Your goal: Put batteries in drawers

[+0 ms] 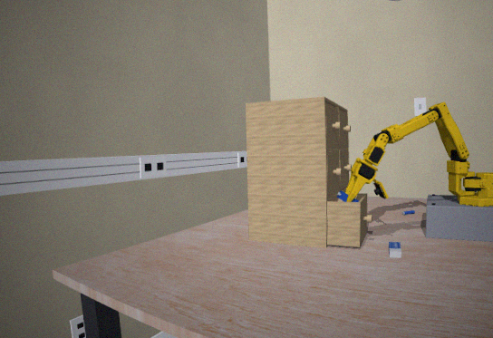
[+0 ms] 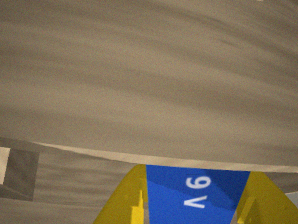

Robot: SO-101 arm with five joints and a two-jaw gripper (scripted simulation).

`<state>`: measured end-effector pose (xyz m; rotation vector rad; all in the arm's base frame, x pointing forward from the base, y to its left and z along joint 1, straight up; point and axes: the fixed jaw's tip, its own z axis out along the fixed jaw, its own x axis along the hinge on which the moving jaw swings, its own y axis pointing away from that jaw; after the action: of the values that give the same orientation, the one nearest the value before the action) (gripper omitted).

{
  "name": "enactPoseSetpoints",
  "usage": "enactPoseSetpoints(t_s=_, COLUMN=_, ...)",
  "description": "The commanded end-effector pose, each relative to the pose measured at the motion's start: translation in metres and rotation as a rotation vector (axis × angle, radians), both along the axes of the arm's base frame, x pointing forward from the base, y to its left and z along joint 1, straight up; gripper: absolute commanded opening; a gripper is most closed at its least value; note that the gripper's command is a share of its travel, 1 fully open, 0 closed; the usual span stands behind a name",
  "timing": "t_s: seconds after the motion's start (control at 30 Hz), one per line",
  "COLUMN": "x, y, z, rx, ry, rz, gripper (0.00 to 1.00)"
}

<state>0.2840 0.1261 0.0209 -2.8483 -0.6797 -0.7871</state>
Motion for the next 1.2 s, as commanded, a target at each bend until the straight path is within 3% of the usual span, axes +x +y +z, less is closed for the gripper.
enactPoseSetpoints(t_s=0.0, x=-0.0032, y=0.001, z=-0.0049, rx=0.0, ry=0.014, rz=-0.001, gripper=0.0)
enactPoseSetpoints(t_s=0.67, x=-0.0034, y=0.0011, z=-0.0049, rx=0.0, ry=0.014, rz=0.0, gripper=0.0)
enactPoseSetpoints(t_s=1.17, x=-0.0034, y=0.0012, z=-0.0049, rx=0.0, ry=0.014, rz=0.0, gripper=0.17)
